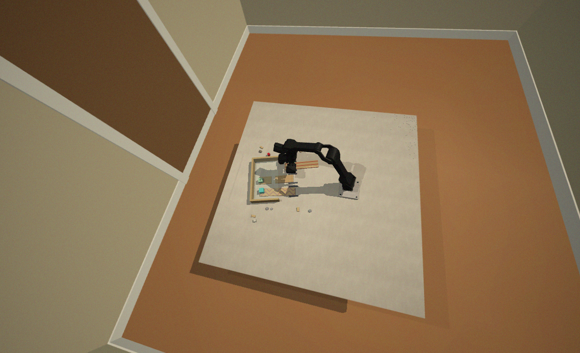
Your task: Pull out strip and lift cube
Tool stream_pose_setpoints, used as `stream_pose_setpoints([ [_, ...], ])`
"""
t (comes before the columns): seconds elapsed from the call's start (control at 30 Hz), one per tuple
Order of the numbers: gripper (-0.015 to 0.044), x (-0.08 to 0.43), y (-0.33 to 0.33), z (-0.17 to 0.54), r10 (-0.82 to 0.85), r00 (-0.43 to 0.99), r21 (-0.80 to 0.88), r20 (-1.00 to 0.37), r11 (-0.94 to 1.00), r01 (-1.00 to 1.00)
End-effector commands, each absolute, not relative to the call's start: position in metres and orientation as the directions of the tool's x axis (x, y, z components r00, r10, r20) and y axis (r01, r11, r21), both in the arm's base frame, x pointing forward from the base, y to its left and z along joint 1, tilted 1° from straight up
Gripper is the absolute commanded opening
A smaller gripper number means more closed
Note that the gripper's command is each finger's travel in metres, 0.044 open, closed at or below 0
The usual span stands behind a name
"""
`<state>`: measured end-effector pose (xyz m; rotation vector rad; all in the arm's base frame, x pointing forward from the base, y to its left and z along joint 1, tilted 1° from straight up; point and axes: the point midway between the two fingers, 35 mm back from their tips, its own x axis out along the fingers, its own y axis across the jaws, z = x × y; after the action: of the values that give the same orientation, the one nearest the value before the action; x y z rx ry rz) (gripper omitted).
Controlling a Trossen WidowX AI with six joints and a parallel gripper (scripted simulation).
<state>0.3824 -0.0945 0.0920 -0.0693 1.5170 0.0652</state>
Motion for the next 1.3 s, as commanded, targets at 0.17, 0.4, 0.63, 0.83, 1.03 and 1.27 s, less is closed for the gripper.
stream_pose_setpoints([
  [0.17,0.0000,0.357,-0.089,0.094,-0.004,0.046,-0.008,-0.999,0.997,-0.083],
  [0.4,0.0000,0.333,-0.083,0.093,-0.003,0.044,-0.007,-0.999,0.997,-0.083],
  [0.63,0.0000,0.309,-0.077,0.090,-0.003,0.042,-0.006,-0.999,0.997,-0.083],
  [0.83,0.0000,0.293,-0.073,0.087,-0.003,0.041,-0.006,-0.999,0.997,-0.083],
  [1.03,0.0000,0.293,-0.073,0.110,-0.003,0.041,-0.006,-0.999,0.997,-0.083],
  [1.27,0.0000,0.292,-0.073,0.123,-0.003,0.041,-0.006,-0.999,0.997,-0.083],
])
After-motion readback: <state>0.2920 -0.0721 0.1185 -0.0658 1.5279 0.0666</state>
